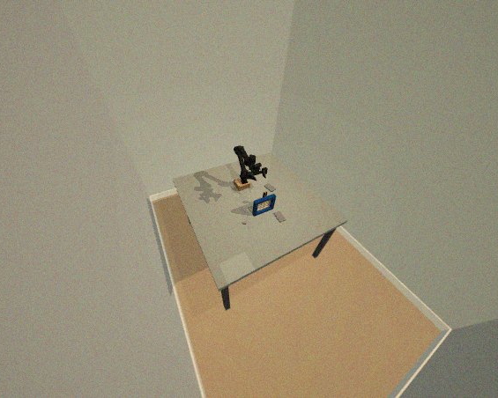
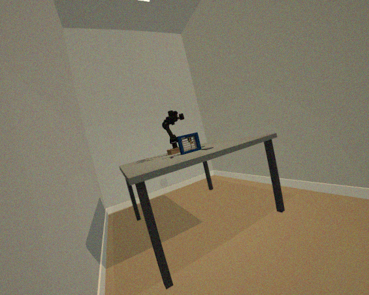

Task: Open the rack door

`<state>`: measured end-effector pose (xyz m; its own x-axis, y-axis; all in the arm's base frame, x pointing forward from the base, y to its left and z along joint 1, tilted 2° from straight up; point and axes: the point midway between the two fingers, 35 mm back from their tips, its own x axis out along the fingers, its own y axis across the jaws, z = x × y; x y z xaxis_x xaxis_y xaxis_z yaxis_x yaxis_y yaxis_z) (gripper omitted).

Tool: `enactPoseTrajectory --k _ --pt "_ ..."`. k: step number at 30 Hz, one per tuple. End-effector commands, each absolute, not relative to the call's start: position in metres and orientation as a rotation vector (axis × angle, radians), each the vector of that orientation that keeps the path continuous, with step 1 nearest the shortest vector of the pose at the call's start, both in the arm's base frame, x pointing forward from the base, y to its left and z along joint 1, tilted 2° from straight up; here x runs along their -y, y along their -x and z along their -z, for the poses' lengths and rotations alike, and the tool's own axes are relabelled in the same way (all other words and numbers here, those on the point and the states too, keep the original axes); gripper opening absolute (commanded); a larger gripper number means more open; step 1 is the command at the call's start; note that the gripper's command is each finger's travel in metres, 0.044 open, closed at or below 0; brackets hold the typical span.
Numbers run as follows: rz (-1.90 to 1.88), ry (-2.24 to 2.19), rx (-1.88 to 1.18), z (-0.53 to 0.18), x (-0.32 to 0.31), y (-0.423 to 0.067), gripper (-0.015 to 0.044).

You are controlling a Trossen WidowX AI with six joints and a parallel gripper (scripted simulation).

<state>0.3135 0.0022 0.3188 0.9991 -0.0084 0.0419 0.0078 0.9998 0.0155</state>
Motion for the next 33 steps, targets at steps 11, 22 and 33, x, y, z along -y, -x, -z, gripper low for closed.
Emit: enactPoseTrajectory --k 11,22,33 --pt "-0.025 -0.030 -0.216 -0.291 -0.016 -0.340 0.0283" --pt "-0.054 -0.034 -0.516 -0.256 -0.033 -0.356 0.0283" --pt "-0.072 -0.021 -0.818 -0.222 -0.050 -0.358 0.0283"
